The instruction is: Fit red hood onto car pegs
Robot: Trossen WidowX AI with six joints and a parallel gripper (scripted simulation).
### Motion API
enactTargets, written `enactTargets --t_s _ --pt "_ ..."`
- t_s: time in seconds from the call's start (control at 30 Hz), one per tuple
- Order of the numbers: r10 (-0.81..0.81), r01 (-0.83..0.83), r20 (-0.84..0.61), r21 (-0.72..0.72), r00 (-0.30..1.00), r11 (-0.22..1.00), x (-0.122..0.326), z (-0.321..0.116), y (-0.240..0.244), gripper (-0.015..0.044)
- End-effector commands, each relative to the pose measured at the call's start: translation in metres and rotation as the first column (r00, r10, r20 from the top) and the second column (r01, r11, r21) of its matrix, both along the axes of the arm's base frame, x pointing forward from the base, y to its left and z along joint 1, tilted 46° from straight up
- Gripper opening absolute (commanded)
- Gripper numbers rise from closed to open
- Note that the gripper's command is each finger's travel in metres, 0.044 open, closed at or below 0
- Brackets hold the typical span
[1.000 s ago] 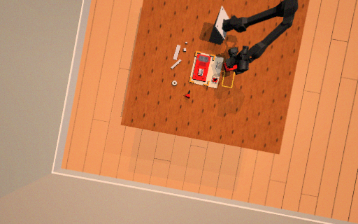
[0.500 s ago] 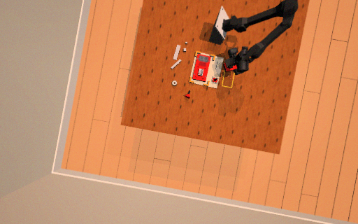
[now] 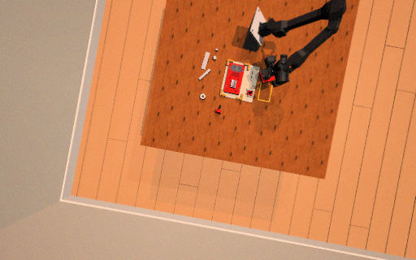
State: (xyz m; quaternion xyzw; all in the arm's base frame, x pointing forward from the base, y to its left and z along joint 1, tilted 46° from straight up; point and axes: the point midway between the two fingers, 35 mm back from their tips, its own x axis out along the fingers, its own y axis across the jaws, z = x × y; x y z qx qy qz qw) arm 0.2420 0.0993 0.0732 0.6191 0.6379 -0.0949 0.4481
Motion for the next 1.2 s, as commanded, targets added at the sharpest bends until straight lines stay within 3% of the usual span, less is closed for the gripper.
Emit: enactTargets --t_s 0.0,1.07,1.17 --pt "-0.003 0.003 -0.005 -0.003 1.0 1.0 0.0 -0.002 0.001 0.044" --pt "-0.003 0.003 -0.005 -0.001 1.0 1.0 0.003 -0.013 0.012 0.044" --pt "0.0 0.0 0.001 0.001 1.0 1.0 0.002 -0.011 0.012 0.0361"
